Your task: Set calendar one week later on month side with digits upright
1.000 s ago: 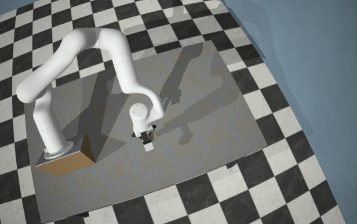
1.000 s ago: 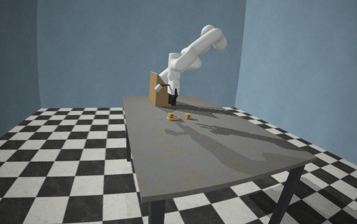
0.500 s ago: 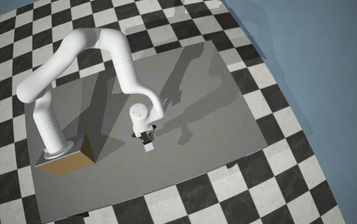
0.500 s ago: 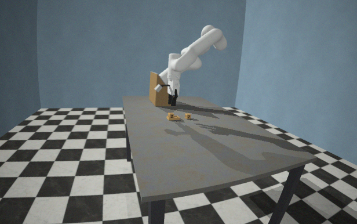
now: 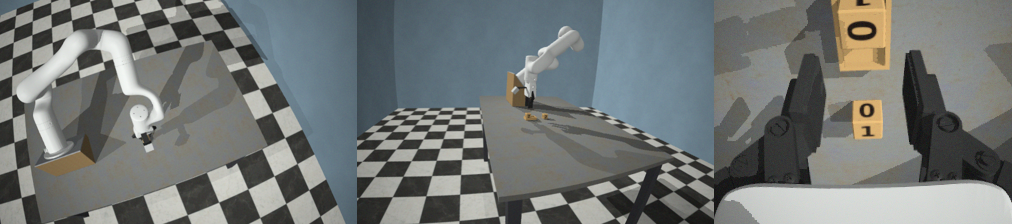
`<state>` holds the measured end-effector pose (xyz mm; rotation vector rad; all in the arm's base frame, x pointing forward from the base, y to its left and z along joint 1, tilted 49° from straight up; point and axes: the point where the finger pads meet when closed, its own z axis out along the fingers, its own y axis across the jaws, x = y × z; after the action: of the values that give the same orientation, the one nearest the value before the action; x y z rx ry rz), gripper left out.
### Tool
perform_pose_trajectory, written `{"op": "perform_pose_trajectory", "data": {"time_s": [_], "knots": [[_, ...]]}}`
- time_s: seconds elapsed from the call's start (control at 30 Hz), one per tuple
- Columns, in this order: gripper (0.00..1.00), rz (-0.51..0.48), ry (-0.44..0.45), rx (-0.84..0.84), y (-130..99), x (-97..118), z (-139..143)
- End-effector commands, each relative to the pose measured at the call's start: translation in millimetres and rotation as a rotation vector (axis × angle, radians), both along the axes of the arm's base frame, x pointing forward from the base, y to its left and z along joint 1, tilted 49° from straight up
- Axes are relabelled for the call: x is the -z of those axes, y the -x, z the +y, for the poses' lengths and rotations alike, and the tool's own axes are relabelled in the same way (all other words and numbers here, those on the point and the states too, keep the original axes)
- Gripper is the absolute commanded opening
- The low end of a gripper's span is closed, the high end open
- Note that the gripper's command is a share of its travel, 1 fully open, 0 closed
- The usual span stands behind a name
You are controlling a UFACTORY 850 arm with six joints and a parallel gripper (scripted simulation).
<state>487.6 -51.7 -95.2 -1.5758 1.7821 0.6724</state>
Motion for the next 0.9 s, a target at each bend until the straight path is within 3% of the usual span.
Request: {"op": "perform_pose_trajectory", "data": {"time_s": [0.0,0.87], "knots": [[0.49,-0.001,0.001,0.001,-1,4,4],[0.49,-0.001,0.001,0.001,-5,22,25]]}}
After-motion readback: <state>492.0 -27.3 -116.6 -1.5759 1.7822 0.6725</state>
